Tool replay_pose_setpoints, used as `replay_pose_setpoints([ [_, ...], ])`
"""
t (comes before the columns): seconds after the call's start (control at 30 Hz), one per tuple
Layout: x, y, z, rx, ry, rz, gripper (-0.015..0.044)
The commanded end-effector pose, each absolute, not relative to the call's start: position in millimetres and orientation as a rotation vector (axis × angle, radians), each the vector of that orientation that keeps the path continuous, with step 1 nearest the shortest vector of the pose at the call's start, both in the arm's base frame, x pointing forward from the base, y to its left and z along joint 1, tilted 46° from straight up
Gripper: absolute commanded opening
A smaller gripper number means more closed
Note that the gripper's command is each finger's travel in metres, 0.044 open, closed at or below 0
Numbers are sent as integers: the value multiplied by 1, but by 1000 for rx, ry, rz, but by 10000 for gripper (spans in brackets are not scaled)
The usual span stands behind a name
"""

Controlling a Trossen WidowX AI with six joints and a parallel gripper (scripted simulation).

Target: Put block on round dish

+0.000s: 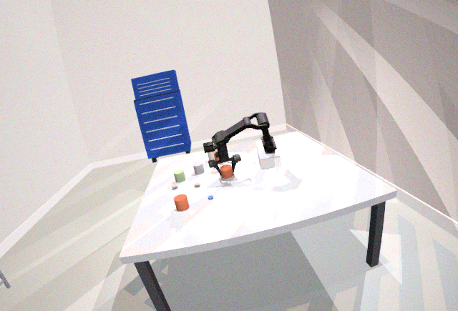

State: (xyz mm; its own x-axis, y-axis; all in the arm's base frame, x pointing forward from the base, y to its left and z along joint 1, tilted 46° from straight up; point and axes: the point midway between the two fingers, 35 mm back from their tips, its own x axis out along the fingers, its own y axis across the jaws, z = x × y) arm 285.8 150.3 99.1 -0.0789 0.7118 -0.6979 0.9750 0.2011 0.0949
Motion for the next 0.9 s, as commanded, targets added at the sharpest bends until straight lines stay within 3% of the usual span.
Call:
replay_pose_setpoints([
  [0.0, 290, 144, 104, 1568, 1840, -533, 0],
  [0.87, 296, 120, 126, 1565, 1837, -538, 0],
])
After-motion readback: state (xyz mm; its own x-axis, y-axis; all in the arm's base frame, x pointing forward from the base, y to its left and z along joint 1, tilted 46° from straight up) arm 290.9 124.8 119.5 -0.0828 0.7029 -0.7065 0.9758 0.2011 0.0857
